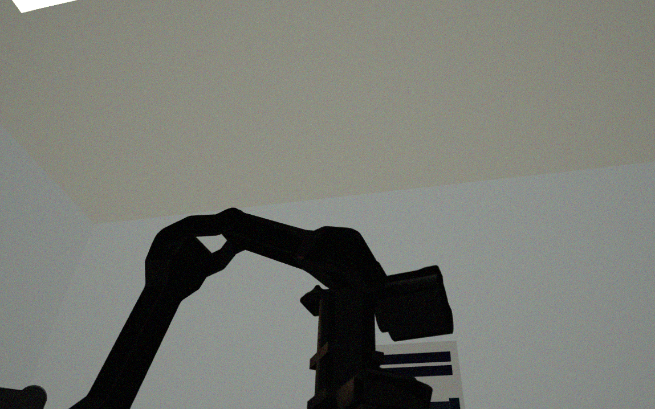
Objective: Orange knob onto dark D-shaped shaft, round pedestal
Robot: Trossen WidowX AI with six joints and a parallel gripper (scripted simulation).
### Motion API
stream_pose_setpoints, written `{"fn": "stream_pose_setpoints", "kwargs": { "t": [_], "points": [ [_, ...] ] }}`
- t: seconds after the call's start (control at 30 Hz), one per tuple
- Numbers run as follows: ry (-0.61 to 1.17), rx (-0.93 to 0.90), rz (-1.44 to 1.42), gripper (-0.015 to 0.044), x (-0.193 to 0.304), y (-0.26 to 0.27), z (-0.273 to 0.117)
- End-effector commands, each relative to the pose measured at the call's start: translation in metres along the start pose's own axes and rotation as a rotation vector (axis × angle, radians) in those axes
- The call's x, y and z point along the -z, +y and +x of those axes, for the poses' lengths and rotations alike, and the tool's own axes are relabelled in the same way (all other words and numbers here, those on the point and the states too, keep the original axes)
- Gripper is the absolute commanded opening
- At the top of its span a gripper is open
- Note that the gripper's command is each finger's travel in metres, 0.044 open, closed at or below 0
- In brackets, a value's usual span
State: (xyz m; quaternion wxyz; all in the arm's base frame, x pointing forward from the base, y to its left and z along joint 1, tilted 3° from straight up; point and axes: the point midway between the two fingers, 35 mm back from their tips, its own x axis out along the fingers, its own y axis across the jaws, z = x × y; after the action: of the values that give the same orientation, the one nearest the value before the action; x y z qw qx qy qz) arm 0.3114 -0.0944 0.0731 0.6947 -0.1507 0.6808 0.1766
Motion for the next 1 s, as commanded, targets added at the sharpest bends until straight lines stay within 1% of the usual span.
{"fn": "stream_pose_setpoints", "kwargs": {
  "t": [0.0, 0.97],
  "points": [
    [0.0, 0.0, -0.113, 0.0, 0.0007, 0.0003, 0.0008],
    [0.0, 0.0, -0.113, 0.0, 0.001, 0.0008, 0.0045]
  ]
}}
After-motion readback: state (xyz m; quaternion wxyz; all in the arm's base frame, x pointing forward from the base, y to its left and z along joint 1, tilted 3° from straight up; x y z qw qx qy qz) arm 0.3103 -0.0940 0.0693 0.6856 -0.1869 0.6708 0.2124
